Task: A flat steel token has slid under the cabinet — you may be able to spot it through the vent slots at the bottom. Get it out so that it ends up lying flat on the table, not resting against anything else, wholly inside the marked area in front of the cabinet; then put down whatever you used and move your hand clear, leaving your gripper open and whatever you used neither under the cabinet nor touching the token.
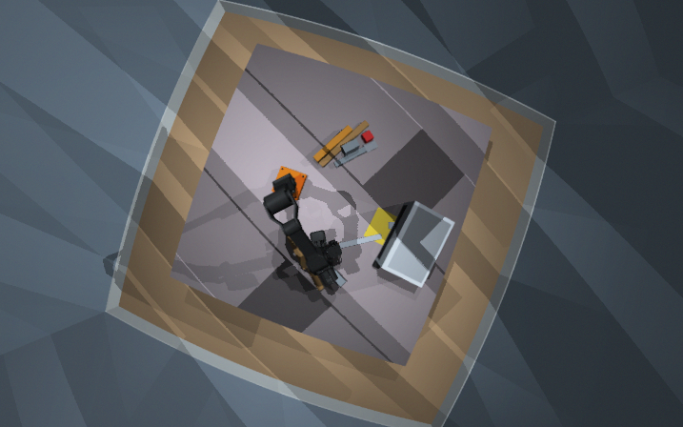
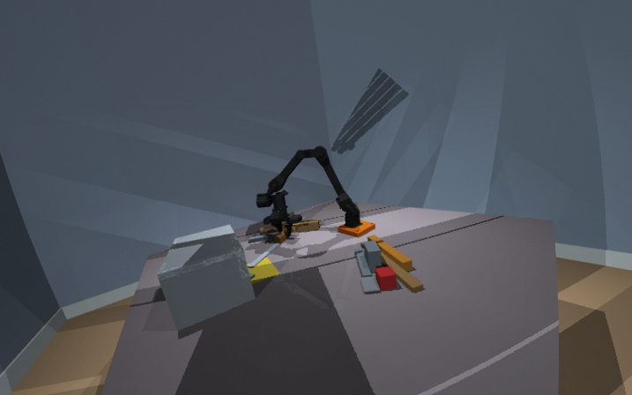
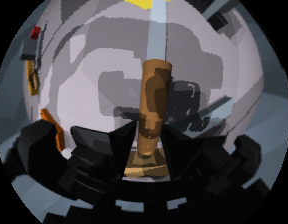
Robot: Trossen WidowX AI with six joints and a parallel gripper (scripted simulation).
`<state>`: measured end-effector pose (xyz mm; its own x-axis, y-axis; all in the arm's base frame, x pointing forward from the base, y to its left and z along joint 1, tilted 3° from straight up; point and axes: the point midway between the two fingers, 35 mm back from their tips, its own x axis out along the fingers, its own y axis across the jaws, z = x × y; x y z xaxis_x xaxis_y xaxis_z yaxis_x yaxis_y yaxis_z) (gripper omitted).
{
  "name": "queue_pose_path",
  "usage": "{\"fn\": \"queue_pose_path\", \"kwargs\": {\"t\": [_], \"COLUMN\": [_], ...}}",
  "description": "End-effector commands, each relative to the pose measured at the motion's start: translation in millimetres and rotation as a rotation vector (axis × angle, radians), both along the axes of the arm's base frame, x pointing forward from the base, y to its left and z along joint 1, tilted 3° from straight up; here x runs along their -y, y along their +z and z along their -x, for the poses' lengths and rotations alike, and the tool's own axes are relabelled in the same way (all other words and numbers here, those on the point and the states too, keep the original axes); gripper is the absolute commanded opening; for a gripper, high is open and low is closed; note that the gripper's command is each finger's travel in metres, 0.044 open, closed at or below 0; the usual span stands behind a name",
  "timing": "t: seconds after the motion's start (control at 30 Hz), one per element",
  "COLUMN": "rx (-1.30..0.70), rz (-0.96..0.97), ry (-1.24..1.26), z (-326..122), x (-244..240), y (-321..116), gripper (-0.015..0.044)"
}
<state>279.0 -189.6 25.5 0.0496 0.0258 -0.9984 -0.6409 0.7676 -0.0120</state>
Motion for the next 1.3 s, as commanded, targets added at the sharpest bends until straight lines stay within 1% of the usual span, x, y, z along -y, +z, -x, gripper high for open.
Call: {"fn": "queue_pose_path", "kwargs": {"t": [0.0, 0.17, 0.3, 0.33, 1.27], "rx": [-0.002, -0.002, -0.002, -0.002, 0.001], "rz": [0.000, 0.000, 0.000, 0.000, -0.001], "ry": [0.000, 0.000, 0.000, 0.000, -0.002], "z": [0.2, 0.2, 0.2, 0.4, -33.8], "x": [-0.1, -0.1, -0.1, 0.1, -26.6], "y": [0.1, 0.1, 0.1, 0.1, 3.1], "gripper": [0.0142, 0.0109, 0.0004, 0.0000, 0.0000]}}
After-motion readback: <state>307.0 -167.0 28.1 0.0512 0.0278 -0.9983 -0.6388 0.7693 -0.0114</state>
